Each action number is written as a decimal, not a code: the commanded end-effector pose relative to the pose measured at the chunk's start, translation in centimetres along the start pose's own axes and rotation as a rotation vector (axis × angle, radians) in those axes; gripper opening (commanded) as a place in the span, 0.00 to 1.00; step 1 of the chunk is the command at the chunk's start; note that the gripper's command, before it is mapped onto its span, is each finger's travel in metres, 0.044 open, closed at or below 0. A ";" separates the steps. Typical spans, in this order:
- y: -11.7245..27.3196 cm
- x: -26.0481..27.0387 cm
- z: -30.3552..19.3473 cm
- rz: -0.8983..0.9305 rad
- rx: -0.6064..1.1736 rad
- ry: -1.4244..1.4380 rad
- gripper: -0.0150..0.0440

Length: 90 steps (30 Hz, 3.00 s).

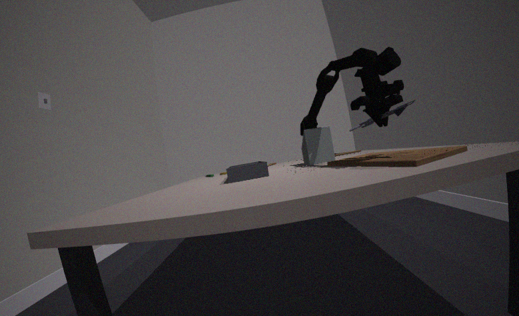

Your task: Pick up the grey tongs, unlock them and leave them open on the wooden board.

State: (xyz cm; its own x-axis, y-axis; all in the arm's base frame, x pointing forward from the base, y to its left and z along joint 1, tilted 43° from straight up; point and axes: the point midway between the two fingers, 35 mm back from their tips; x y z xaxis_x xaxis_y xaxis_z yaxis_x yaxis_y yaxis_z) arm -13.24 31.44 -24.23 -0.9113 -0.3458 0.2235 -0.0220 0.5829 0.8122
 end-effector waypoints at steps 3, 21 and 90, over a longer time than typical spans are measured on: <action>-1.0 0.1 0.0 0.002 -0.010 -0.004 0.00; -4.0 0.2 -0.3 -0.003 -0.034 -0.003 0.00; 2.5 1.4 -14.6 0.020 0.097 0.012 1.00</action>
State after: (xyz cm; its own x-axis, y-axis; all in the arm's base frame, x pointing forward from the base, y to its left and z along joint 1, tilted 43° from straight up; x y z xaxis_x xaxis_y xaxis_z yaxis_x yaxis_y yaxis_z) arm -8.89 22.51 -14.62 -0.9090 -0.3387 0.2430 -0.0355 0.6436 0.7645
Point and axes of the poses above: the point midway between the two fingers, 35 mm back from their tips, its own y axis back along the fingers, its own x axis across the jaws, z = x × y, and after that the axes turned 11 degrees about y, right-handed
